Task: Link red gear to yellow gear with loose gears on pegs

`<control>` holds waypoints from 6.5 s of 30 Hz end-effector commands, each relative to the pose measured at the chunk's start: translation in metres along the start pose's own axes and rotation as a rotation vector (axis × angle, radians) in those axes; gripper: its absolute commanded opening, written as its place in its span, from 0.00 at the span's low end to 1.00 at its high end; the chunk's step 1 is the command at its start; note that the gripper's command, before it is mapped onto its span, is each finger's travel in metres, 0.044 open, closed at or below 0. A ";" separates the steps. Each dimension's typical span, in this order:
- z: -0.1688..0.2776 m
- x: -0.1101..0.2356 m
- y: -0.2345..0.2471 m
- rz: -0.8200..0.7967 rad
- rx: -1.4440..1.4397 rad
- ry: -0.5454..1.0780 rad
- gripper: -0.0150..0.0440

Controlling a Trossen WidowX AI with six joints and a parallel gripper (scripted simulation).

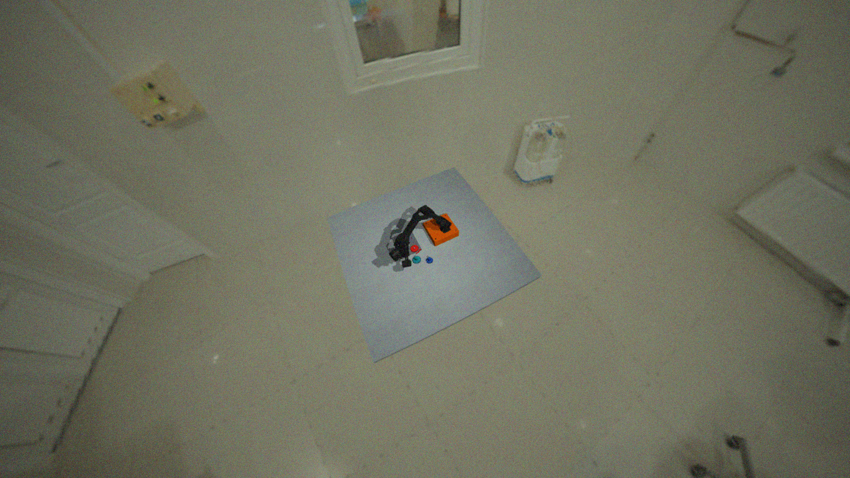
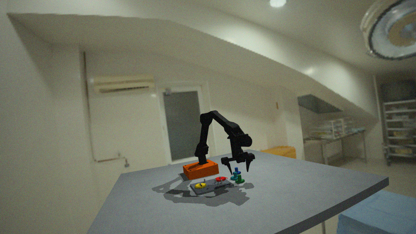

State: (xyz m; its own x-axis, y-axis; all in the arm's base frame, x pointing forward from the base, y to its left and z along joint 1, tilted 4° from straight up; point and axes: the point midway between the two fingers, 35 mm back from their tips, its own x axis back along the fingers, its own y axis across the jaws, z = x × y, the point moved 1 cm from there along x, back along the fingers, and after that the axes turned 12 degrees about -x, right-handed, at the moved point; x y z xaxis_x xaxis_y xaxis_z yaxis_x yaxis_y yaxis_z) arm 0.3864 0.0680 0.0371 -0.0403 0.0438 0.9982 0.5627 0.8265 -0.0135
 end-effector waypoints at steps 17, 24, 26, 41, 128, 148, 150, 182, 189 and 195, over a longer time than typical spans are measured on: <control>0.003 -0.024 -0.004 0.016 -0.005 0.008 1.00; 0.003 -0.024 -0.004 0.016 -0.005 0.008 0.82; 0.003 -0.024 -0.004 0.016 -0.005 0.008 0.73; 0.003 -0.024 -0.004 0.016 -0.005 0.008 0.33; -0.010 0.097 -0.029 0.018 -0.005 0.008 0.25; -0.015 0.074 -0.056 0.021 -0.004 0.007 0.25; -0.015 0.072 -0.059 0.021 -0.004 0.007 0.25; -0.012 0.037 -0.105 0.026 -0.004 0.007 0.25; -0.012 0.037 -0.107 0.026 -0.004 0.007 0.25; -0.013 0.037 -0.107 0.026 -0.004 0.007 0.25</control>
State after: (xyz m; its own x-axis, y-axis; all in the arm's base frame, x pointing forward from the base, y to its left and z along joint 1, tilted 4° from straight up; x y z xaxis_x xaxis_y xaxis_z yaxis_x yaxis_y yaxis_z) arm 0.3360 -0.0251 0.0766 -0.0230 0.0566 0.9981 0.5714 0.8200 -0.0333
